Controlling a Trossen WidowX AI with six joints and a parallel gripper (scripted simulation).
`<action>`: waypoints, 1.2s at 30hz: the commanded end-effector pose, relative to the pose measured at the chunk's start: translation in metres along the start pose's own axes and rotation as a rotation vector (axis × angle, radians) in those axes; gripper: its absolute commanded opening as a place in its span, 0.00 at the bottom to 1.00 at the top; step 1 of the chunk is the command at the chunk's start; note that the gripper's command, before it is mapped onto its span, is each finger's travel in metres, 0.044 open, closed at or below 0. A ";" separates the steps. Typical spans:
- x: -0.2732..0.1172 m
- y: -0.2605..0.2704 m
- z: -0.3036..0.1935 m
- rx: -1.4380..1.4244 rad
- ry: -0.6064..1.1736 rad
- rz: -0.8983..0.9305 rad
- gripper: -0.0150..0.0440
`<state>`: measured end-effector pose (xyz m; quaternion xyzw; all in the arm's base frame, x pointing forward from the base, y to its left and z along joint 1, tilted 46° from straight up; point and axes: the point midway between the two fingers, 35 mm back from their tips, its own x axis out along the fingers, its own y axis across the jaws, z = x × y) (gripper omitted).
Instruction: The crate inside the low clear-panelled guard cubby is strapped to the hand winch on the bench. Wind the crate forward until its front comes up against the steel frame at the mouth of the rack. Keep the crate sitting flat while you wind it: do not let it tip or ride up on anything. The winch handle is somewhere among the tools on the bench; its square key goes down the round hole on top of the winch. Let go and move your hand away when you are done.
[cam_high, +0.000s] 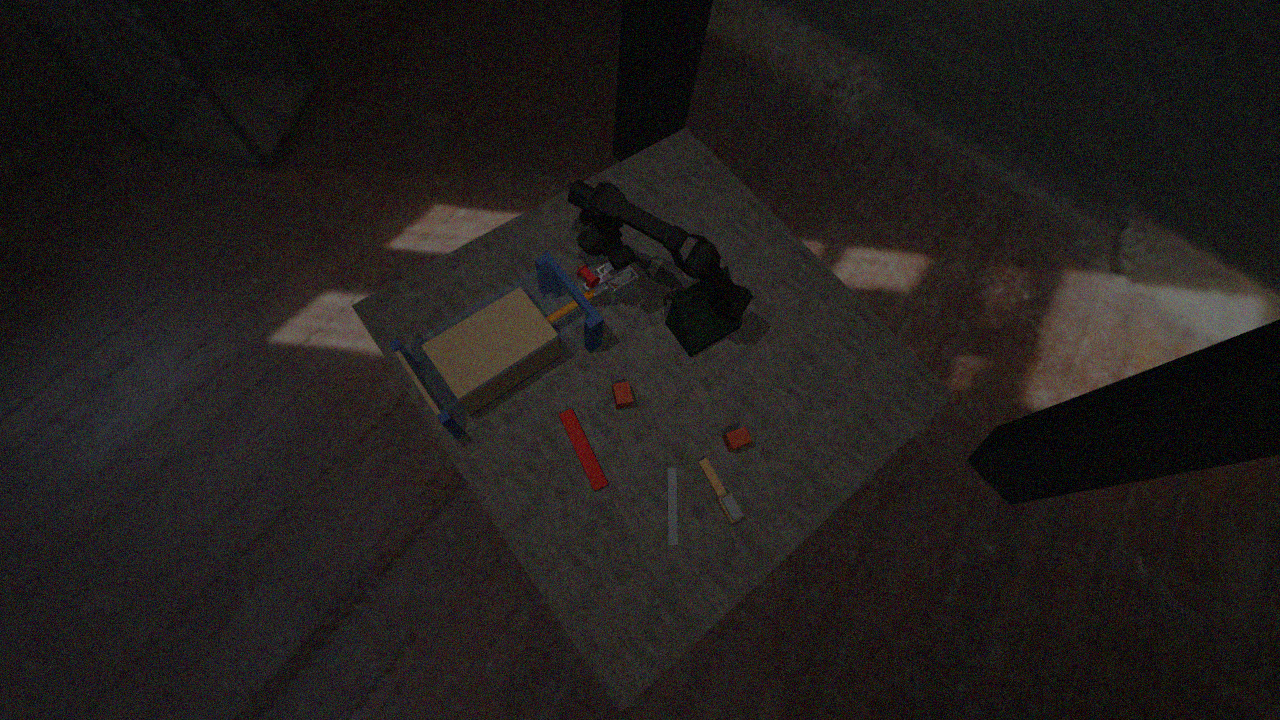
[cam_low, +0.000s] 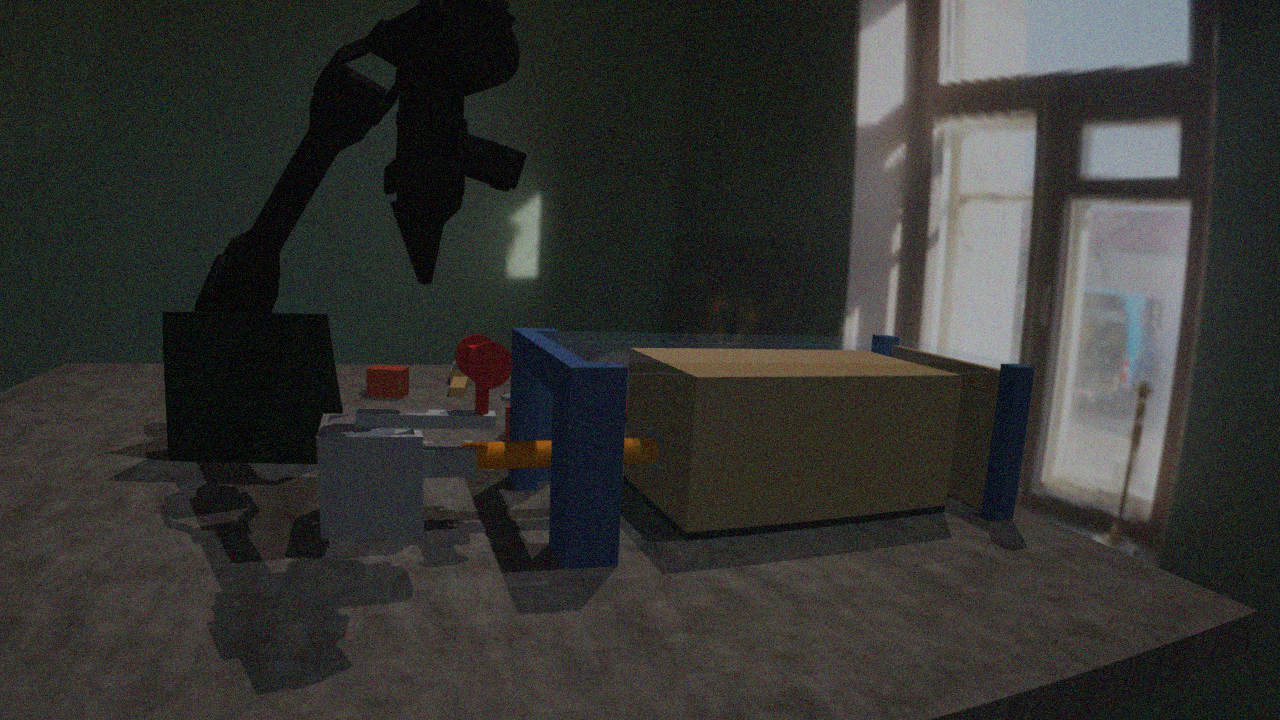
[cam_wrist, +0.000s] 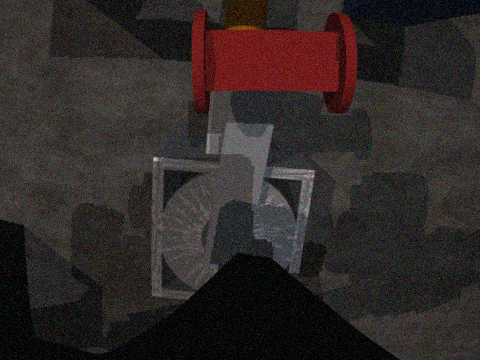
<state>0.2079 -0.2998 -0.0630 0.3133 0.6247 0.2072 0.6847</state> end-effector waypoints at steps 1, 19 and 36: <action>0.000 0.000 0.000 0.000 -0.001 -0.001 0.25; 0.006 -0.003 0.013 0.364 -0.019 -0.112 0.52; 0.016 -0.001 0.053 1.355 -0.343 -0.298 1.00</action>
